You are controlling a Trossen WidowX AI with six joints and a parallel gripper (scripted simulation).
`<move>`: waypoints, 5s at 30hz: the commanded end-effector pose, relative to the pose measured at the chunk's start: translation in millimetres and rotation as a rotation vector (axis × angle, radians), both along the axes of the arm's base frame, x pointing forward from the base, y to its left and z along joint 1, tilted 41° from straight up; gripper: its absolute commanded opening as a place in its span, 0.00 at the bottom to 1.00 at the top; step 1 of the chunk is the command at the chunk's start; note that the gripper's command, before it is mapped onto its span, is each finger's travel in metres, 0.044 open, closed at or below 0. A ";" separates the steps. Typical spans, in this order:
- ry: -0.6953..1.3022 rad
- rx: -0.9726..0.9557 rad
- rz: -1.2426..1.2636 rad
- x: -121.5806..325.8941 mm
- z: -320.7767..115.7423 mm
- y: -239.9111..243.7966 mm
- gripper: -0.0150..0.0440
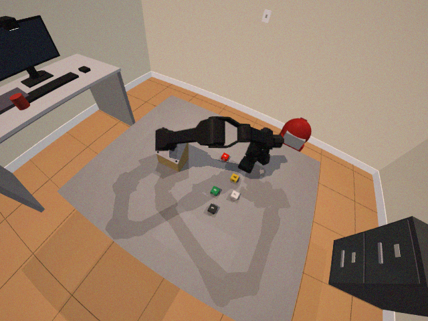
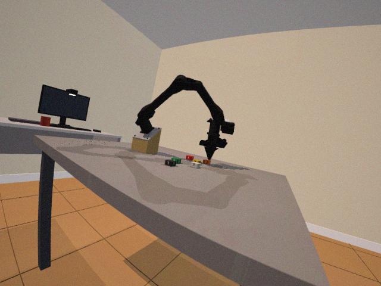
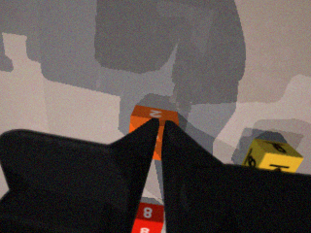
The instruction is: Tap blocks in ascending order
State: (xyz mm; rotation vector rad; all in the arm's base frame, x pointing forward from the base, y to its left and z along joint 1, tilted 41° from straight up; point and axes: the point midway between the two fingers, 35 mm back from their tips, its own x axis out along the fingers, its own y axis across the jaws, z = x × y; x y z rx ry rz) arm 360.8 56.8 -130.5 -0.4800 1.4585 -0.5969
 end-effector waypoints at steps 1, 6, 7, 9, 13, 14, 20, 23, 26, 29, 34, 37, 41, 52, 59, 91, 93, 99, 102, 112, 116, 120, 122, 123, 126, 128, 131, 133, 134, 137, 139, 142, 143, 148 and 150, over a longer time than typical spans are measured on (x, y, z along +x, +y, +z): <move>0.014 -0.010 0.002 -3.9 -7.0 -5.7 0.29; 0.014 -0.010 0.002 -3.9 -7.0 -5.7 0.29; 0.014 -0.010 0.002 -3.9 -7.0 -5.7 0.29; 0.014 -0.010 0.002 -3.9 -7.0 -5.7 0.29; 0.014 -0.008 0.002 -4.0 15.8 14.1 0.29; 0.014 -0.008 0.002 -4.0 15.8 14.1 0.29; 0.014 -0.006 0.003 -2.0 37.5 34.2 0.29; 0.015 -0.005 0.003 -4.1 74.8 65.0 0.29; 0.015 -0.005 0.002 -4.5 77.5 67.0 0.29; 0.015 -0.005 0.003 -4.7 79.3 65.6 0.29; 0.017 -0.002 0.004 -15.0 123.0 25.4 0.29; 0.018 -0.002 0.005 -28.7 149.5 -3.3 0.29; 0.020 -0.005 0.005 -54.5 178.4 -40.5 0.29; 0.023 -0.016 0.002 -100.5 204.7 -85.9 0.29; 0.028 -0.005 0.009 -98.3 161.4 -120.3 0.29; 0.023 -0.021 0.002 -101.1 121.1 -159.1 0.29; 0.023 -0.021 0.002 -101.1 121.1 -159.1 0.29; 0.021 -0.019 0.002 -100.6 142.1 -140.7 0.29; 0.022 -0.020 0.002 -100.9 143.8 -139.3 0.29; 0.023 -0.016 0.002 -100.5 204.7 -85.9 0.29; 0.023 -0.016 0.002 -100.5 204.7 -85.9 0.29; 0.021 -0.016 0.002 -70.9 202.7 -78.9 0.29; 0.020 -0.015 0.002 -47.8 199.0 -73.6 0.29; 0.019 -0.015 0.002 -36.5 196.4 -71.1 0.29; 0.017 -0.015 0.002 -10.8 188.6 -65.4 0.29; 0.017 -0.015 0.002 -9.0 187.9 -65.0 0.29; 0.017 -0.015 0.002 -9.0 187.9 -65.0 0.29; 0.017 -0.014 0.002 -7.5 177.3 -73.5 0.29; 0.017 -0.014 0.003 -6.5 164.3 -84.4 0.29; 0.017 -0.018 0.002 -8.5 129.3 -116.0 0.29; 0.017 -0.018 0.002 -8.9 126.9 -118.2 0.29; 0.017 -0.018 0.002 -8.9 126.9 -118.2 0.29; 0.017 -0.018 0.002 -8.9 126.8 -118.4 0.29; 0.017 -0.018 0.002 -8.7 121.5 -122.9 0.29; 0.017 -0.018 0.002 -8.6 119.1 -125.0 0.29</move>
